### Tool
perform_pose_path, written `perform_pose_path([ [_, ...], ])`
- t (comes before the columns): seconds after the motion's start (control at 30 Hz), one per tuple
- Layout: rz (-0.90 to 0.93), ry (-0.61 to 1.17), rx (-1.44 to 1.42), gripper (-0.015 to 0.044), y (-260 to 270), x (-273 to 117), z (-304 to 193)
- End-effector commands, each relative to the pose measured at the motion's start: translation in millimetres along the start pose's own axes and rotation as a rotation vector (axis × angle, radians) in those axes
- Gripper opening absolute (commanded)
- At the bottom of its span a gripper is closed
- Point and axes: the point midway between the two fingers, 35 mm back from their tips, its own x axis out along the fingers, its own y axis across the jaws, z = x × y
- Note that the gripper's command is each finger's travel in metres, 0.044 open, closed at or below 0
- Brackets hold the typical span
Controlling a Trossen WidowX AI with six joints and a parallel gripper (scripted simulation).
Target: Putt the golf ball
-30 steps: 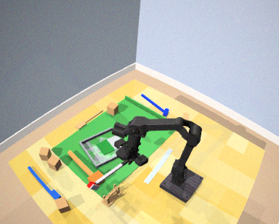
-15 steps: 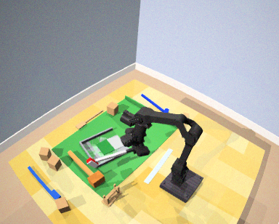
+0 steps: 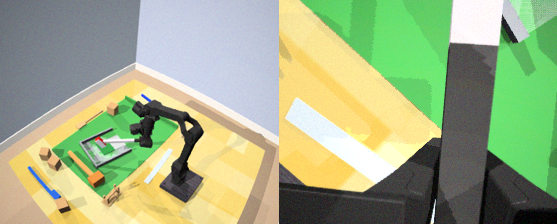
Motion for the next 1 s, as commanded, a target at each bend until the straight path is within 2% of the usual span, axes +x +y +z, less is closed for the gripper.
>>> perform_pose_path([
  [0.0,-0.018,0.002,0.102,0.0,-14,-6,-12],
  [0.97,-0.103,0.092,0.844,0.0,-76,-36,-142],
])
